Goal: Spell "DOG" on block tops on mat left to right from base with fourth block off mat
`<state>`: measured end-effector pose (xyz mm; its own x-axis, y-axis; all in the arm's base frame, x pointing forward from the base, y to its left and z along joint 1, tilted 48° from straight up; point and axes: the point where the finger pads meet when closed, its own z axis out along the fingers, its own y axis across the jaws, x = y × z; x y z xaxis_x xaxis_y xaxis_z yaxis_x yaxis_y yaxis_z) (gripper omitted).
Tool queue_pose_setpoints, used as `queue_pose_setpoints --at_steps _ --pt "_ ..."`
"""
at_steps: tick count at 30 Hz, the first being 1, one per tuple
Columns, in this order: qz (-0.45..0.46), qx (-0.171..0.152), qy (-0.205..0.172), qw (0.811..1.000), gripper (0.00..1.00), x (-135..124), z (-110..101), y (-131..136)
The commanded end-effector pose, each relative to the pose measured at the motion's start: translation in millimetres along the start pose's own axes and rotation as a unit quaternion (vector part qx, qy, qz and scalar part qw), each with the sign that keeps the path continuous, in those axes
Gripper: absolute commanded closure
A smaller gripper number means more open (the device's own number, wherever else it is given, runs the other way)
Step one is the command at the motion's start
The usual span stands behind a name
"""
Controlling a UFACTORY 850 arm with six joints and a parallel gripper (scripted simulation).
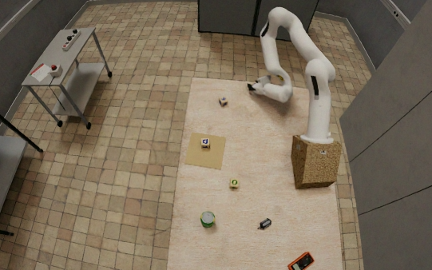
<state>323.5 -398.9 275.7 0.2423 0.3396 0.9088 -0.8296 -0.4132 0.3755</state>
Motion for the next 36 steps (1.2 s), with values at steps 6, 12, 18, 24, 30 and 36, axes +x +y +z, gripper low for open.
queue_pose_setpoints --at_steps 6,12,18,24,30,36 --pt "0.0 0.0 0.0 1.0 0.35 0 0 0" --pt "0.0 0.0 0.0 1.0 0.35 0 0 0" --pt "0.0 0.0 0.0 1.0 0.35 0 0 0" --pt "0.0 0.0 0.0 1.0 0.35 1 0 0" --pt "0.0 0.0 0.0 1.0 0.35 10 -6 0" --pt "0.0 0.0 0.0 1.0 0.35 22 -14 0"
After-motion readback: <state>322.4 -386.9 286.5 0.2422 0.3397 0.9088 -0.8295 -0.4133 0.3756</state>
